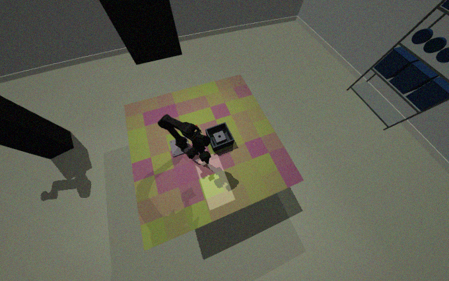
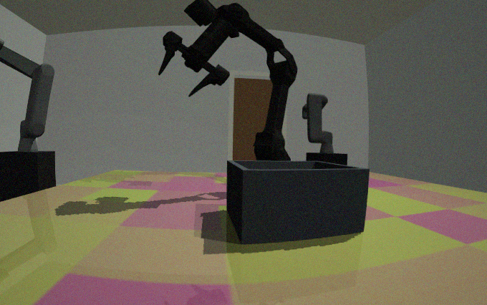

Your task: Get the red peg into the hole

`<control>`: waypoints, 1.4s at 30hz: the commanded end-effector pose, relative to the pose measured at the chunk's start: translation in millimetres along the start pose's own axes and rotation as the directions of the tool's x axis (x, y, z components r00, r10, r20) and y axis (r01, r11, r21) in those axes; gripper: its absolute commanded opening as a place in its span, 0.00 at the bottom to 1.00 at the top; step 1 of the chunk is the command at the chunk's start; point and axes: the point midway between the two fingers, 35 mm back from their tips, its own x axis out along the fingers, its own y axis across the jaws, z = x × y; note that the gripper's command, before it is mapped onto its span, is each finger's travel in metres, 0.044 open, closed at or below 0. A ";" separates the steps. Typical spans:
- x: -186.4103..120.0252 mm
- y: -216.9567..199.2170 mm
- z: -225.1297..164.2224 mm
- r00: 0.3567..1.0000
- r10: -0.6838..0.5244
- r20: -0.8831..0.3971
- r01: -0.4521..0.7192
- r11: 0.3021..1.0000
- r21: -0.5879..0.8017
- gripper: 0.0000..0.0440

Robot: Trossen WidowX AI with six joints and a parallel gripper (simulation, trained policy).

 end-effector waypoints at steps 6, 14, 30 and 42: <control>-0.7 -26.0 -45.9 0.998 -0.042 -0.043 0.028 0.956 -0.292 1.00; -8.2 -55.7 -85.4 0.993 -0.078 -0.087 0.018 0.841 -0.541 1.00; -35.1 -133.0 -145.8 0.974 -0.165 -0.157 -0.069 0.442 -0.894 1.00; -60.8 -209.7 -167.8 0.953 -0.253 -0.168 -0.159 0.057 -0.986 1.00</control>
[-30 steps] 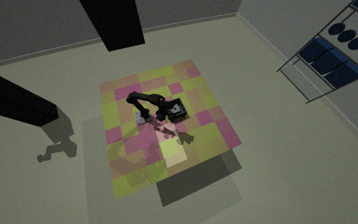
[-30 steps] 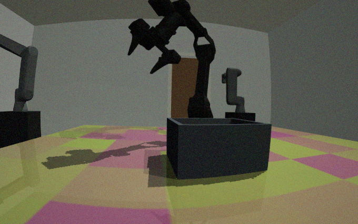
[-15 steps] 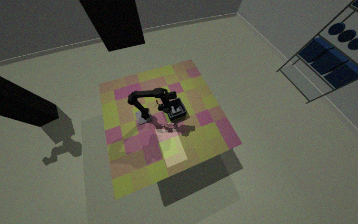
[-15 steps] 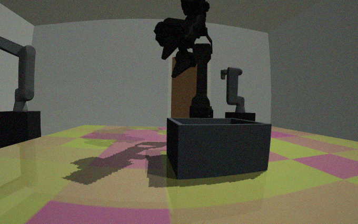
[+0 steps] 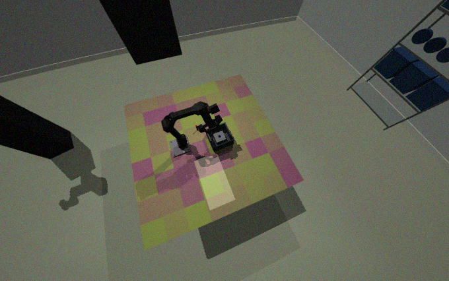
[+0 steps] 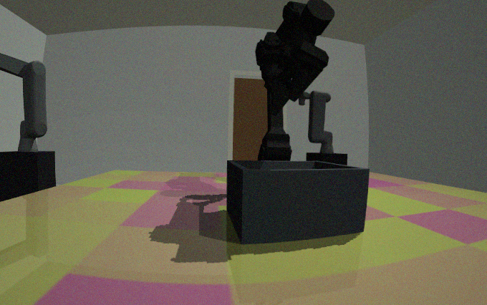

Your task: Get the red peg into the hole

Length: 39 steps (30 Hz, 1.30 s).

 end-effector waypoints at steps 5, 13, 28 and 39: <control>-0.8 -5.0 -58.2 0.997 -0.033 -0.065 0.015 0.967 -0.256 1.00; 0.9 -26.7 -118.9 0.988 -0.096 -0.118 0.029 0.880 -0.474 1.00; 27.5 -74.3 -195.9 0.977 -0.154 -0.146 0.018 0.745 -0.666 1.00; 68.2 -92.7 -220.2 0.986 -0.108 -0.123 -0.012 0.705 -0.709 1.00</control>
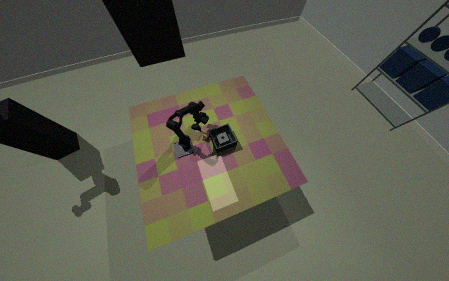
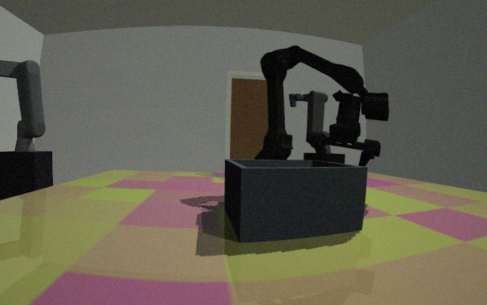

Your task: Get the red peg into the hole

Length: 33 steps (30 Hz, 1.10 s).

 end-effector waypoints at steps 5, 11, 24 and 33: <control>26.6 -2.1 -6.4 0.999 0.004 0.033 -0.003 0.999 -0.044 0.97; 39.8 -6.0 -10.5 1.000 -0.020 0.024 0.022 0.997 -0.073 0.64; 43.0 -10.4 -4.8 0.997 -0.069 0.023 0.071 0.994 -0.083 0.00; 3.3 -15.9 27.6 0.991 -0.048 0.125 0.058 0.995 -0.081 0.00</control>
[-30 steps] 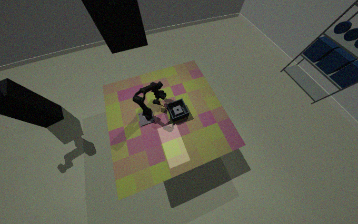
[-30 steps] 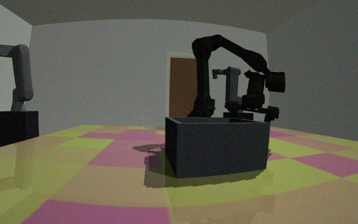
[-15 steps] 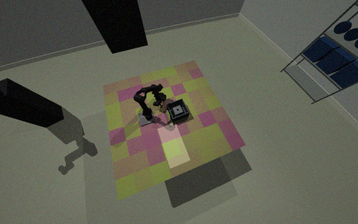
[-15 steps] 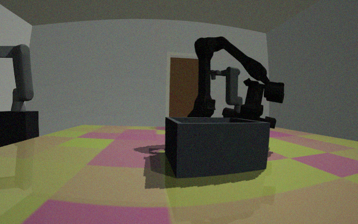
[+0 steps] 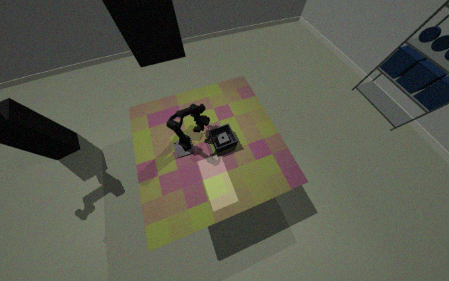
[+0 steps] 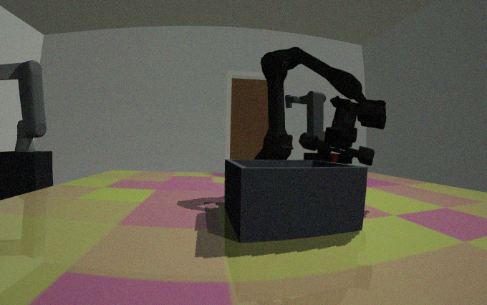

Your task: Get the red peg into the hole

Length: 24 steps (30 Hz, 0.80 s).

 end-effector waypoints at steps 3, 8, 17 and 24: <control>-27.2 -5.0 24.2 0.998 0.025 0.060 -0.026 0.999 0.023 0.00; -46.8 -11.5 46.7 0.994 0.035 0.104 -0.043 0.996 0.076 0.00; -55.7 -23.6 88.3 0.987 0.030 0.160 -0.061 0.979 0.196 0.00; -51.7 -31.5 120.1 0.982 0.018 0.188 -0.070 0.960 0.270 0.00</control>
